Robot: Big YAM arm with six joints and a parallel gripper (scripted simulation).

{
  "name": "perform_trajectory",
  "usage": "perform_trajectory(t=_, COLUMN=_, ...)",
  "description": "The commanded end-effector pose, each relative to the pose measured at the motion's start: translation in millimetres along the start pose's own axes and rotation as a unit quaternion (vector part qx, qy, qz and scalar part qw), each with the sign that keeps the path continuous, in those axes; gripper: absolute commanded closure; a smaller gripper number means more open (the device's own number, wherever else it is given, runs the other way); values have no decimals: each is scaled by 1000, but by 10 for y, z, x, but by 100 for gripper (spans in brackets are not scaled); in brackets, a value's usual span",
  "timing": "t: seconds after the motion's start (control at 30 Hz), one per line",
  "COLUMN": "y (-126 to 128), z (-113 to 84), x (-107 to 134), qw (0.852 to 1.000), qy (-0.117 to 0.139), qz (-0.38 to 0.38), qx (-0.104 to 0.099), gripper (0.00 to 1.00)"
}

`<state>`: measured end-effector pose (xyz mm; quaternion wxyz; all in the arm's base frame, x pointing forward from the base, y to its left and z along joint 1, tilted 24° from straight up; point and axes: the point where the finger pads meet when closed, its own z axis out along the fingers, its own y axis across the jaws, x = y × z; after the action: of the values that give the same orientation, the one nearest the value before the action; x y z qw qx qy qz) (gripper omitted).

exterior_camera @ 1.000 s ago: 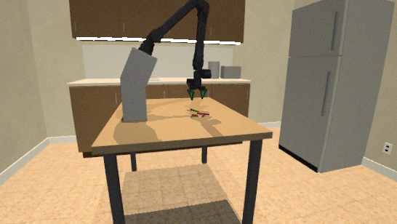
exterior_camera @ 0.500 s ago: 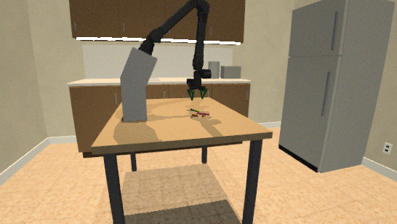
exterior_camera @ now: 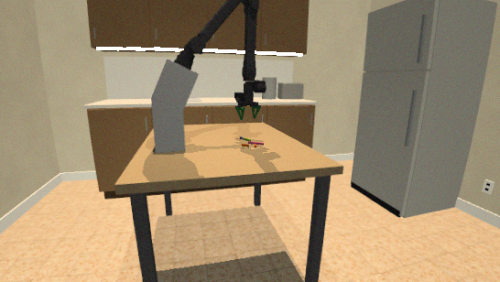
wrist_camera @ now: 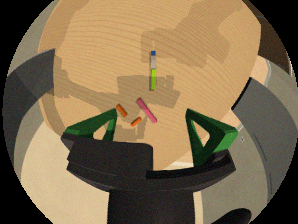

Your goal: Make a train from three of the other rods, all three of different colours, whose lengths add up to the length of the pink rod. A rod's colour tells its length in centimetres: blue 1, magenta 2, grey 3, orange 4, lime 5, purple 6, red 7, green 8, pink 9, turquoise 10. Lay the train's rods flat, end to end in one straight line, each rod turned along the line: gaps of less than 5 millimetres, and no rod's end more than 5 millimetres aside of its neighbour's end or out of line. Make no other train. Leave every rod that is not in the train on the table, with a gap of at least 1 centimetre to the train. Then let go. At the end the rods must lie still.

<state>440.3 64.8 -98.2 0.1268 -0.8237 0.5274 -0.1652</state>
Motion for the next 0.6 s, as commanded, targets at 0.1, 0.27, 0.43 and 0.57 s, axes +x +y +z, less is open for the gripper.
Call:
perform_trajectory(t=0.1, y=-84, z=-449, x=-42, qw=1000, qy=0, qz=0, qx=10, gripper=0)
perform_trajectory(t=0.27, y=-81, z=-583, x=-42, qw=1000, qy=0, qz=-1, qx=10, gripper=0)
perform_trajectory(t=0.43, y=-79, z=-691, x=-43, qw=1000, qy=0, qz=-1, qx=10, gripper=0)
perform_trajectory(t=0.57, y=-109, z=-656, x=-36, qw=1000, qy=-1, qz=-1, qx=8, gripper=0)
